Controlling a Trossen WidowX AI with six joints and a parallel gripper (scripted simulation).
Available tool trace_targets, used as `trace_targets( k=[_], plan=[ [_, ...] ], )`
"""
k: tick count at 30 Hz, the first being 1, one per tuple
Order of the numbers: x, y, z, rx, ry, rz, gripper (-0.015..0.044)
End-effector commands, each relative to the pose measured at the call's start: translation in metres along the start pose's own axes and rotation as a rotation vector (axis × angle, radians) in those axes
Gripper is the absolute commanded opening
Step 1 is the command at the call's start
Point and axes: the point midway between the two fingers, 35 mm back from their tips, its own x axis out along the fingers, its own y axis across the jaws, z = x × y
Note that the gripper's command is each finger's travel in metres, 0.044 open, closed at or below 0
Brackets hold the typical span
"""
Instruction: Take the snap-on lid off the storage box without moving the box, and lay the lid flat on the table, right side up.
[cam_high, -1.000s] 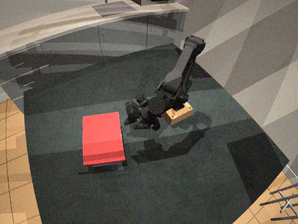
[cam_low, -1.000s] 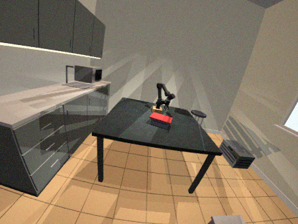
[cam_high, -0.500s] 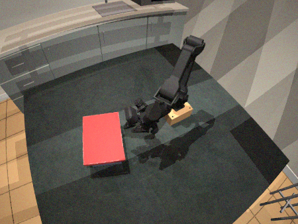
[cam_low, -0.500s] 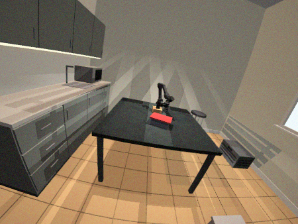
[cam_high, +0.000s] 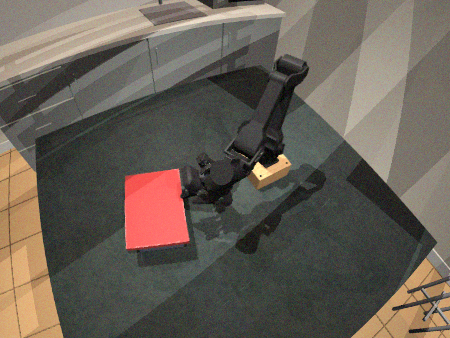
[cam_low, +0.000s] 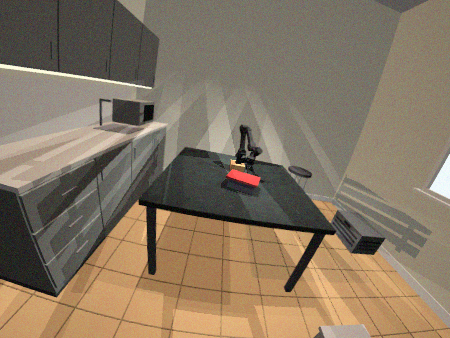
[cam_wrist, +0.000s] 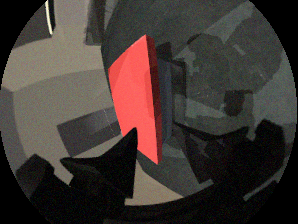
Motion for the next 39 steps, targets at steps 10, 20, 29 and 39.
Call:
trace_targets(
  k=[10,20,29,39],
  plan=[
    [0.021,-0.001,0.0,-0.006,0.004,0.0,0.0235],
    [0.036,-0.001,0.003,-0.007,0.005,0.003,0.0235],
    [0.036,-0.001,0.003,-0.007,0.005,0.004,0.0149],
    [0.036,-0.001,0.003,-0.007,0.005,0.004,0.0004]
  ],
)
